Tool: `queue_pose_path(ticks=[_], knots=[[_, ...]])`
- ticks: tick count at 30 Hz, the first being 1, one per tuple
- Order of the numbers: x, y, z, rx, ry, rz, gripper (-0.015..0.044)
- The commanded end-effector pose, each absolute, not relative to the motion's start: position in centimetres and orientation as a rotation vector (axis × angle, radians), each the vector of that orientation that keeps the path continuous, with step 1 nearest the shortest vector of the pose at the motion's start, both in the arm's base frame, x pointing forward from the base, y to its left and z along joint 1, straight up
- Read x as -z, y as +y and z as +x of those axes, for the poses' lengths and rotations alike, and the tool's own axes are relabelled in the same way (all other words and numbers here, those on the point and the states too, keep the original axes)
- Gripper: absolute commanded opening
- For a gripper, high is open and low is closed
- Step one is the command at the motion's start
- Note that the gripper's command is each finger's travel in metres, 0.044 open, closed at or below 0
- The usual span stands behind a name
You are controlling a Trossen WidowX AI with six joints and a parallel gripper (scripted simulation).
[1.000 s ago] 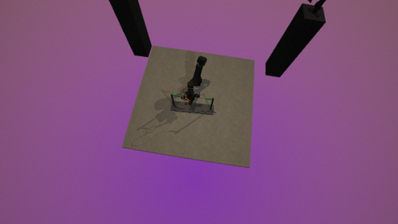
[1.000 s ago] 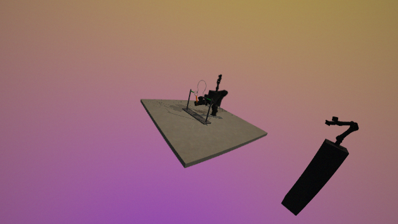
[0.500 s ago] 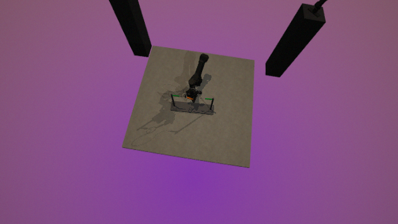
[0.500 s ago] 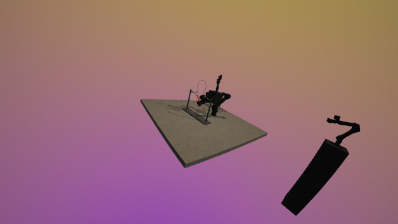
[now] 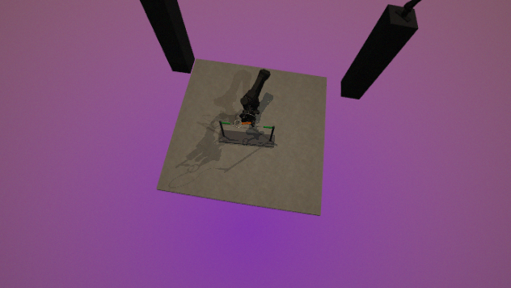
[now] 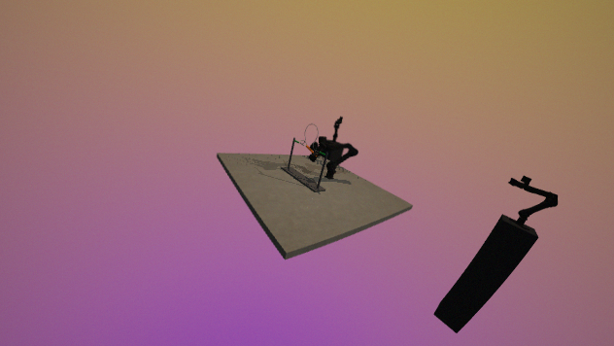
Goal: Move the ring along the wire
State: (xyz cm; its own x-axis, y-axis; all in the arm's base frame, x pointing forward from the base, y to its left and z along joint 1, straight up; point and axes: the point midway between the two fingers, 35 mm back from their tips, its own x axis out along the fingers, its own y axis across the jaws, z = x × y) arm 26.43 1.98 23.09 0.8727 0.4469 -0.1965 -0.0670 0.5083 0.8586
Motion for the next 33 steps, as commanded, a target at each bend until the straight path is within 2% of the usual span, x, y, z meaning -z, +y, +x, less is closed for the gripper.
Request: queue_pose_path(ticks=[1, 33], knots=[[-24.4, 2.4, 25.7, -0.366, 0.458, 1.058, -0.0150], [-35.5, 2.9, 24.5, -0.610, 0.446, 1.768, -0.0150]])
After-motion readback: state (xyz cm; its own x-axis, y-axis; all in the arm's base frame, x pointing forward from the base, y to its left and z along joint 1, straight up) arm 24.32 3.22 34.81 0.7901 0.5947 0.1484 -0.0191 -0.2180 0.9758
